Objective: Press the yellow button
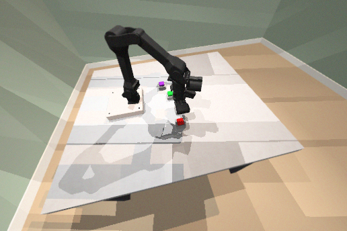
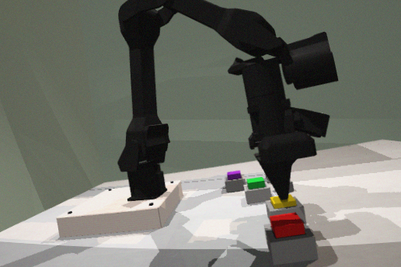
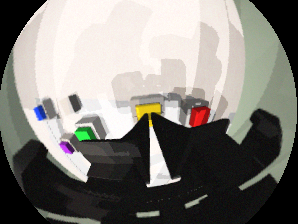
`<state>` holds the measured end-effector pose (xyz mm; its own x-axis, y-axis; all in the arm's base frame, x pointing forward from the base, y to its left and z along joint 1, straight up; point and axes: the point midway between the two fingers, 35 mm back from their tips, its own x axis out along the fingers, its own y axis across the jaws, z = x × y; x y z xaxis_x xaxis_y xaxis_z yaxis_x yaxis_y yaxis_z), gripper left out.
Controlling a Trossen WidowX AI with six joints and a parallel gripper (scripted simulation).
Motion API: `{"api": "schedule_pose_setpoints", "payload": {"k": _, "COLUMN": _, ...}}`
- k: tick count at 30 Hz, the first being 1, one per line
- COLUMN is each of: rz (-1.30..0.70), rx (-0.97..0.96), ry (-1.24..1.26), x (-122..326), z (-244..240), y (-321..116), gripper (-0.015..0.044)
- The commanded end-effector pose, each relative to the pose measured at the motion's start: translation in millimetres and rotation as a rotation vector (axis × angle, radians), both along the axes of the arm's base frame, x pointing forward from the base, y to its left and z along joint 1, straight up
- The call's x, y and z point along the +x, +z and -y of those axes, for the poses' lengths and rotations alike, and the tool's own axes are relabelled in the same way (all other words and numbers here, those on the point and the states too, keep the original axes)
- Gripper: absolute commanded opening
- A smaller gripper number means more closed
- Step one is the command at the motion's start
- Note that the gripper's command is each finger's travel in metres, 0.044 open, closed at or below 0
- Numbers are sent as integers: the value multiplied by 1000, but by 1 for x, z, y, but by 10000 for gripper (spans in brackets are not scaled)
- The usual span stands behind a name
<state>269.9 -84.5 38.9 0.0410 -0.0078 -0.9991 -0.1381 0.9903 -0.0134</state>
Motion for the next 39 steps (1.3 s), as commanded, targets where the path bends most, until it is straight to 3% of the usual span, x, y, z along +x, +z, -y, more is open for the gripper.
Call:
{"api": "schedule_pose_setpoints", "payload": {"k": 1, "rz": -6, "rx": -1, "ry": -5, "x": -1, "z": 0, "y": -1, "gripper": 20}}
{"api": "schedule_pose_setpoints", "payload": {"k": 10, "rz": -6, "rx": -1, "ry": -5, "x": -1, "z": 0, "y": -1, "gripper": 20}}
{"api": "schedule_pose_setpoints", "payload": {"k": 14, "rz": -5, "rx": -1, "ry": -5, "x": -2, "z": 0, "y": 29, "gripper": 20}}
{"api": "schedule_pose_setpoints", "payload": {"k": 19, "rz": -6, "rx": -1, "ry": -5, "x": -2, "z": 0, "y": 31, "gripper": 20}}
{"api": "schedule_pose_setpoints", "payload": {"k": 23, "rz": -8, "rx": 16, "ry": 22, "x": 2, "z": -20, "y": 33, "gripper": 125}}
{"api": "schedule_pose_setpoints", "payload": {"k": 33, "rz": -18, "rx": 35, "ry": 40, "x": 16, "z": -127, "y": 52, "gripper": 387}}
{"api": "schedule_pose_setpoints", "payload": {"k": 39, "rz": -18, "rx": 31, "ry": 25, "x": 8, "z": -194, "y": 66, "gripper": 400}}
